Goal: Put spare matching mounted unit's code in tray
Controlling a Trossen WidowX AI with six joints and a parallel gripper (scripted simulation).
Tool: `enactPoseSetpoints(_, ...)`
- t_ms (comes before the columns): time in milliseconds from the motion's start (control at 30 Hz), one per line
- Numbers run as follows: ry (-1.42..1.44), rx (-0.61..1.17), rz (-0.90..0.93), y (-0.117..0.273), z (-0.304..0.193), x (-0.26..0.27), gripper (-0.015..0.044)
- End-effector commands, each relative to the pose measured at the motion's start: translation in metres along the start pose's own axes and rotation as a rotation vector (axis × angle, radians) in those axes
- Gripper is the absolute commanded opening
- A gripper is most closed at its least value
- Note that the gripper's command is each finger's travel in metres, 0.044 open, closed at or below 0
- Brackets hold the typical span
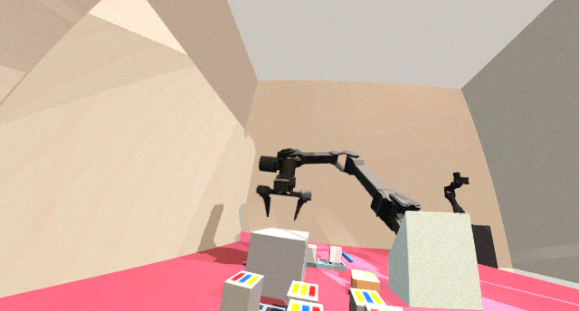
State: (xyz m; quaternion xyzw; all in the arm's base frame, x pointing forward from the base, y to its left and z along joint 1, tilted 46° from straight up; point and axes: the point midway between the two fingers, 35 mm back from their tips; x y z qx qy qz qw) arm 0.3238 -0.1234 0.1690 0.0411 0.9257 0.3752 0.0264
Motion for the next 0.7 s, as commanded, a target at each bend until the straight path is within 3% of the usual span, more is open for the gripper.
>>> enactPoseSetpoints(0,-0.006,0.010,0.005,0.0100,-0.0025,0.0027,0.0440)
enactPoseSetpoints(667,0.000,0.002,-0.003,0.0070,-0.0007,0.0008,0.0440)
Point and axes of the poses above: the point midway between the two fingers, 35 mm back from their tips, its own y axis back along the fingers, its own x axis across the jaws, z = x × y, and after that the axes turned 2 degrees about -y, right-handed
